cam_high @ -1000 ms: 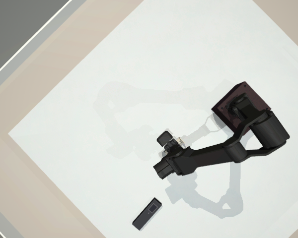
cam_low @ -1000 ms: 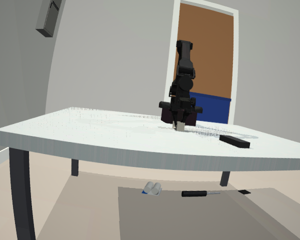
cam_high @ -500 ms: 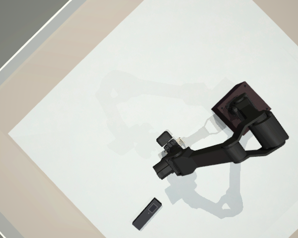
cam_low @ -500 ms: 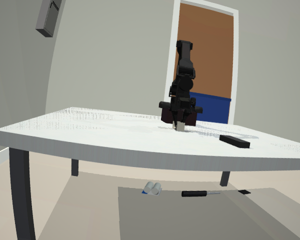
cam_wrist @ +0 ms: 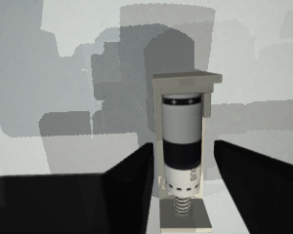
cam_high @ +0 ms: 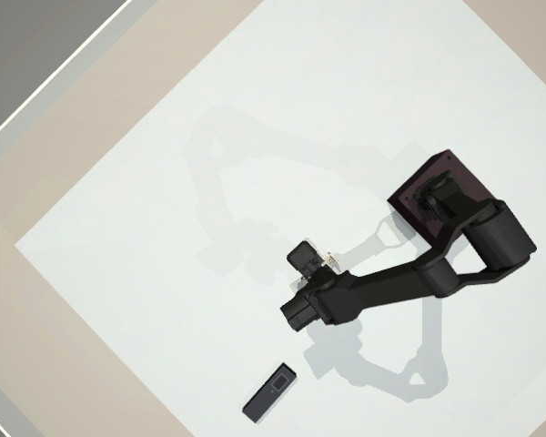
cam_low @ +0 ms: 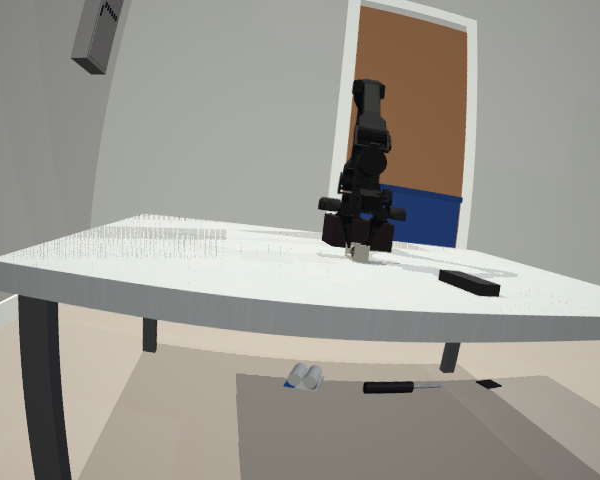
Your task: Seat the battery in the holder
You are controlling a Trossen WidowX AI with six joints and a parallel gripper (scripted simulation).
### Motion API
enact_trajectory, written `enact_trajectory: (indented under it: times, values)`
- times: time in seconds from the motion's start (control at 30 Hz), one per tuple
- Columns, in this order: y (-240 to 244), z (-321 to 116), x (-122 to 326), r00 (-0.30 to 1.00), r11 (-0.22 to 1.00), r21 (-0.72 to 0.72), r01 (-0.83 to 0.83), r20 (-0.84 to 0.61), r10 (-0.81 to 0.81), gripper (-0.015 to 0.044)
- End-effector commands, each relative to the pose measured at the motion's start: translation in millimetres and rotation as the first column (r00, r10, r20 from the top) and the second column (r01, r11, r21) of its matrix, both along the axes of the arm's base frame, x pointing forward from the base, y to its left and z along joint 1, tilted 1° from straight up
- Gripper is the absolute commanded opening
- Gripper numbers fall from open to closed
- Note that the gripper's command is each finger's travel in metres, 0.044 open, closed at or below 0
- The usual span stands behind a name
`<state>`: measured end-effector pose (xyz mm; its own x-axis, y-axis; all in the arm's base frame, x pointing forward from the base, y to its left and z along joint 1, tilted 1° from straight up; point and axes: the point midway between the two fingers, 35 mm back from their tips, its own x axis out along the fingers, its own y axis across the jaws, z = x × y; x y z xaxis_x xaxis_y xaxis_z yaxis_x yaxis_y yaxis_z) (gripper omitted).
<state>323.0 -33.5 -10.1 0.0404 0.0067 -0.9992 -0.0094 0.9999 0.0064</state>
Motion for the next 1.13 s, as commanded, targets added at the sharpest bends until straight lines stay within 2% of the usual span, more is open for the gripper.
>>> enact_trajectory:
  times: [0.0,0.07,0.23,0.33,1.1]
  values:
    - [-0.1,3.4,1.0,1.0,1.0,0.0,0.0,0.002,0.0,0.018]
    - [-0.3,9.2,1.1,1.0,1.0,0.0,0.0,0.002,0.0,0.0232]
    - [-1.2,67.0,-0.9,1.0,1.0,0.0,0.0,0.002,0.0,0.0363]
    - [-1.2,75.4,-2.2,1.0,1.0,0.0,0.0,0.002,0.0,0.044]
    - [-1.2,75.5,-0.4,1.0,1.0,0.0,0.0,0.002,0.0,0.044]
